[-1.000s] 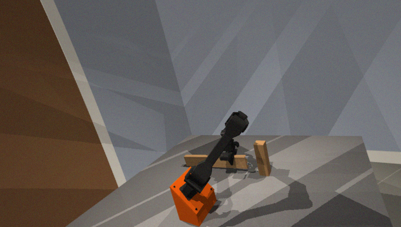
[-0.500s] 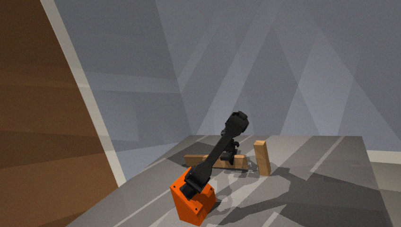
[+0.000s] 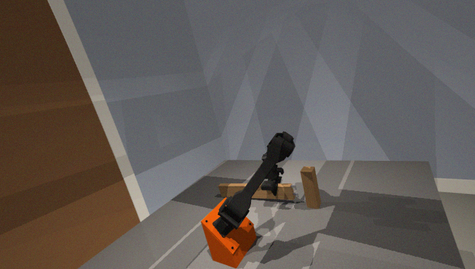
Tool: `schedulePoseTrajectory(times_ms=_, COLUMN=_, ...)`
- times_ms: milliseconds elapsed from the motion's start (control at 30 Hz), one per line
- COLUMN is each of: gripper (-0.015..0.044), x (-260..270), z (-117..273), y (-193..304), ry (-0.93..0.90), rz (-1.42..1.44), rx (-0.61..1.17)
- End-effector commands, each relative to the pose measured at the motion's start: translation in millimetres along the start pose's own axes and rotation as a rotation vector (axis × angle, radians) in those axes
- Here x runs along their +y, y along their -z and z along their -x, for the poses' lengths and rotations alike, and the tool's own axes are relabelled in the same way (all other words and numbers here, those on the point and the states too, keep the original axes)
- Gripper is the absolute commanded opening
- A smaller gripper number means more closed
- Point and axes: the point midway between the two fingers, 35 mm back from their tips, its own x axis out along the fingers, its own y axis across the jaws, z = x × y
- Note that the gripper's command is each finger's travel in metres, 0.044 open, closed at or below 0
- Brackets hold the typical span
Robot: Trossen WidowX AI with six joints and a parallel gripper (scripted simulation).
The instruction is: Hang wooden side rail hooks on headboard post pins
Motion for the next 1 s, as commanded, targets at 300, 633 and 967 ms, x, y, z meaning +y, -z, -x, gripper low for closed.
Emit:
schedulePoseTrajectory(times_ms=300, gripper=0.0, x=-0.4, z=3.6, y=1.2, ry=0.011, rz=0.009, rx=0.001)
schedulePoseTrajectory(times_ms=633, gripper=0.0, x=-1.1, z=3.6, y=2.4, ry=0.011, rz=0.008, rx=0.001)
schedulePoseTrajectory(times_ms=967, gripper=0.0, x=-2.0, z=4.7, y=3.6, ry=0.011, rz=0.008, rx=0.001)
